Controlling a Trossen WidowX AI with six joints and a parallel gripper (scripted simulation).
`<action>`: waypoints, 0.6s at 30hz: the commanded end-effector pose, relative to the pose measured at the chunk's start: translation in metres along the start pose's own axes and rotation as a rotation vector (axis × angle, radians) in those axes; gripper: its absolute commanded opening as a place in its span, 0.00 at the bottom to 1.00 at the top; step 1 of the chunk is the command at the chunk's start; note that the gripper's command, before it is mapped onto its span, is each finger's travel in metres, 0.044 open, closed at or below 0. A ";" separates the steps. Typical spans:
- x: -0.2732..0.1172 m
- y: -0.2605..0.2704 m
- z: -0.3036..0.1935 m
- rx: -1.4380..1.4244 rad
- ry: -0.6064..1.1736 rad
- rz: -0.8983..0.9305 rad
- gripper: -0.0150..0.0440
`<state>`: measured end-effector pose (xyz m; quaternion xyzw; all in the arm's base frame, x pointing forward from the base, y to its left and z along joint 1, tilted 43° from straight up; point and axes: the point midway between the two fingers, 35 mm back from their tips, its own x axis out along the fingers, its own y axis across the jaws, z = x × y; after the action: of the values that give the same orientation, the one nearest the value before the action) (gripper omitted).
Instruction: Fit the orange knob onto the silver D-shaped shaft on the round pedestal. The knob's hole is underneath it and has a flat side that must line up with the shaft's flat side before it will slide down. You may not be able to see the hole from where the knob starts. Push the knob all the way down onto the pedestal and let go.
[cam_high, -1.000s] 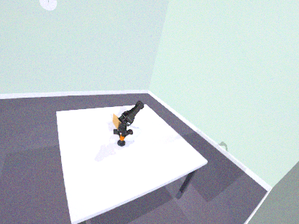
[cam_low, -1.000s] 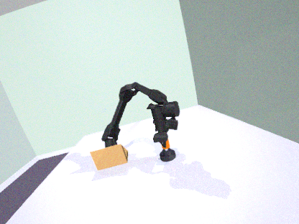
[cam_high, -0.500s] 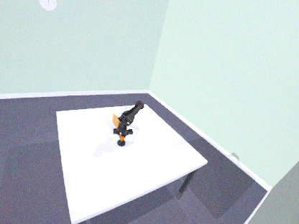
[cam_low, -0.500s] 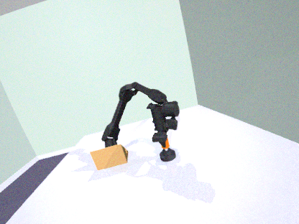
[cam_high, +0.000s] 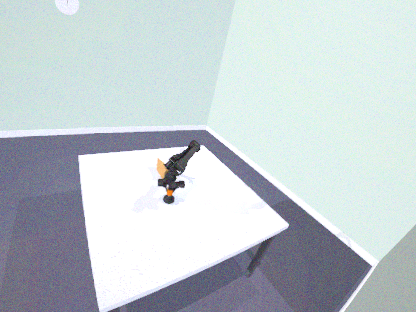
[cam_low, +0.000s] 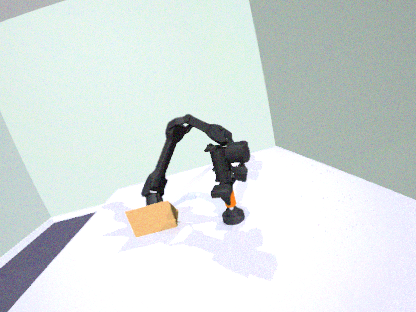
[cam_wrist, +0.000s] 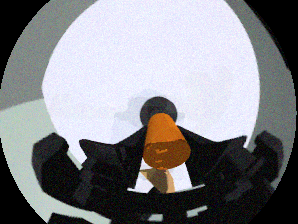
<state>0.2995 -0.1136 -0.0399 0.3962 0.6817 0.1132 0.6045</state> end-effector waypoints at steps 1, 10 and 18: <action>0.001 0.000 -0.001 0.006 -0.003 0.000 0.25; 0.002 0.000 -0.001 0.006 -0.003 0.000 0.25; -0.004 0.001 0.000 0.006 -0.003 0.000 0.25</action>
<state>0.2981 -0.1128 -0.0391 0.3983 0.6822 0.1118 0.6029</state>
